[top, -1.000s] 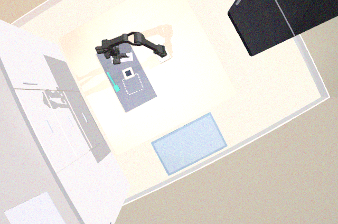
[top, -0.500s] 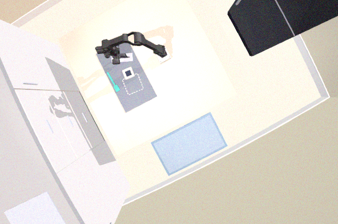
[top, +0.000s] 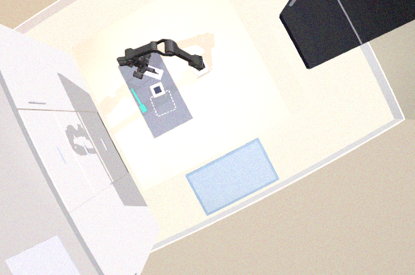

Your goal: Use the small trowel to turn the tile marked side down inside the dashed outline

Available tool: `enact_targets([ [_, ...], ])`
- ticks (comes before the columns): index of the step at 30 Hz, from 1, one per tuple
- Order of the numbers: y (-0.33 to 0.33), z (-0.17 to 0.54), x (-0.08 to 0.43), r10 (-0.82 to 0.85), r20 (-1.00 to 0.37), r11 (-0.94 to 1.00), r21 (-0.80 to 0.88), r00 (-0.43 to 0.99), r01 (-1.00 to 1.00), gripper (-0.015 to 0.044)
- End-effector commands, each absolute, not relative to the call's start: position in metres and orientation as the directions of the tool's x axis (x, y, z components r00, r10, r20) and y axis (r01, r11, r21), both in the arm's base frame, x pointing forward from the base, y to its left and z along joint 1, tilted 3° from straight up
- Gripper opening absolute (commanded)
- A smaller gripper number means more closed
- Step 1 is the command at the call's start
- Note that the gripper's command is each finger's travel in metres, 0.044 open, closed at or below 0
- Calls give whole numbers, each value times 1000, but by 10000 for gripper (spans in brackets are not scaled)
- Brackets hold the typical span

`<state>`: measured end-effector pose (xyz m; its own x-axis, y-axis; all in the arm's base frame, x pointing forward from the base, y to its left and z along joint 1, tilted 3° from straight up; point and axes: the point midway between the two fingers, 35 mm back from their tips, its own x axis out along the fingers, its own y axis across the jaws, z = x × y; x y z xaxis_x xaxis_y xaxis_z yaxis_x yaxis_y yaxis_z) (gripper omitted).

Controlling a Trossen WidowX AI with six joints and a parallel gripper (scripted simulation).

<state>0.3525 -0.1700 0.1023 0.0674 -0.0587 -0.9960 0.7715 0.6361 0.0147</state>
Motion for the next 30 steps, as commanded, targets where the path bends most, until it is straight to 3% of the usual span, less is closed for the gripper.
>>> enact_targets([
  [1, -170, 101, 352, -57, -996, 538, 25, 66, 842, 130],
  [20, -170, 101, 352, -57, -996, 4, 66, 66, 998, 130],
  [26, -170, 101, 352, -57, -996, -16, 67, 66, 998, 130],
  [30, -170, 101, 352, -57, -996, -16, 67, 66, 998, 235],
])
